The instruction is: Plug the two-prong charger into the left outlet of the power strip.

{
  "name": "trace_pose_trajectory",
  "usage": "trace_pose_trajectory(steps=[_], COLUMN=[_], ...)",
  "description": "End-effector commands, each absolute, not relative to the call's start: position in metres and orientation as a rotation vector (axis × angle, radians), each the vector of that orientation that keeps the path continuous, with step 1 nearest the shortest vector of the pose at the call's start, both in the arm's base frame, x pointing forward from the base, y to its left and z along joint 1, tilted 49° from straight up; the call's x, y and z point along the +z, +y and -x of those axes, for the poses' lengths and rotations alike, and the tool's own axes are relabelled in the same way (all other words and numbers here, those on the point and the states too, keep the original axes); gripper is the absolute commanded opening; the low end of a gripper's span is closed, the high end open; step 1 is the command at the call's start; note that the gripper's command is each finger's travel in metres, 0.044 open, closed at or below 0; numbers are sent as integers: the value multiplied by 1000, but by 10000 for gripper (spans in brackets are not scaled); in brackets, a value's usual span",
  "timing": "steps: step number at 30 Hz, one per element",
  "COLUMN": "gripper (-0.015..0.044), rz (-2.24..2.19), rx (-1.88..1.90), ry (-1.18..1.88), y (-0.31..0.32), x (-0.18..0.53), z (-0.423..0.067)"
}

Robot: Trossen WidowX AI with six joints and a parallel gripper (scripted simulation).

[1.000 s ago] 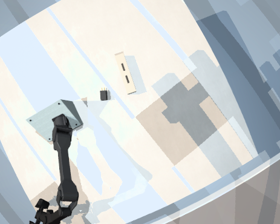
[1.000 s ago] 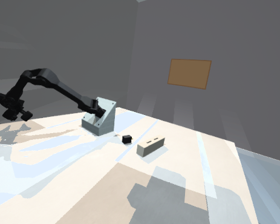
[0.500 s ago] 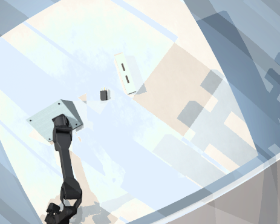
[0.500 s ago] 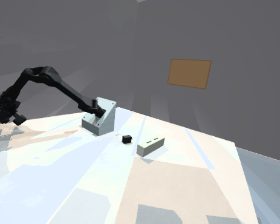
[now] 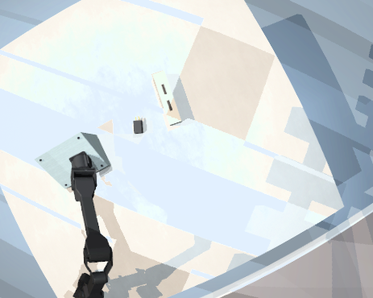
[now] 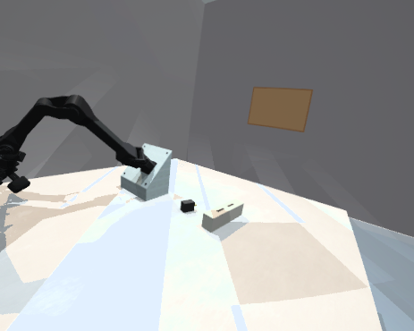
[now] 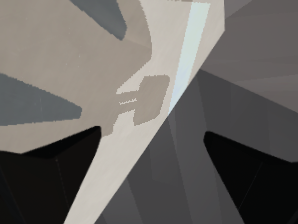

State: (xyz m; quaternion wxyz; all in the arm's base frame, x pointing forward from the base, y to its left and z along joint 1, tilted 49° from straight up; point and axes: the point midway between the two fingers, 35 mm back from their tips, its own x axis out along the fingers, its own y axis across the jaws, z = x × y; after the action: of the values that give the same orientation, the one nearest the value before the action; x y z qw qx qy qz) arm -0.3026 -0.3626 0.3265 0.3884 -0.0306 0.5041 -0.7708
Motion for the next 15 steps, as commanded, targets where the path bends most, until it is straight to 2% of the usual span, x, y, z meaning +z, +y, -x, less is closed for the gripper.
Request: trace_pose_trajectory(steps=[1,15], gripper=[440,440], rz=[102,178], rx=[-1959,-1934], ry=[1233,1072], y=[-368,-389], x=[332,353], z=[287,231])
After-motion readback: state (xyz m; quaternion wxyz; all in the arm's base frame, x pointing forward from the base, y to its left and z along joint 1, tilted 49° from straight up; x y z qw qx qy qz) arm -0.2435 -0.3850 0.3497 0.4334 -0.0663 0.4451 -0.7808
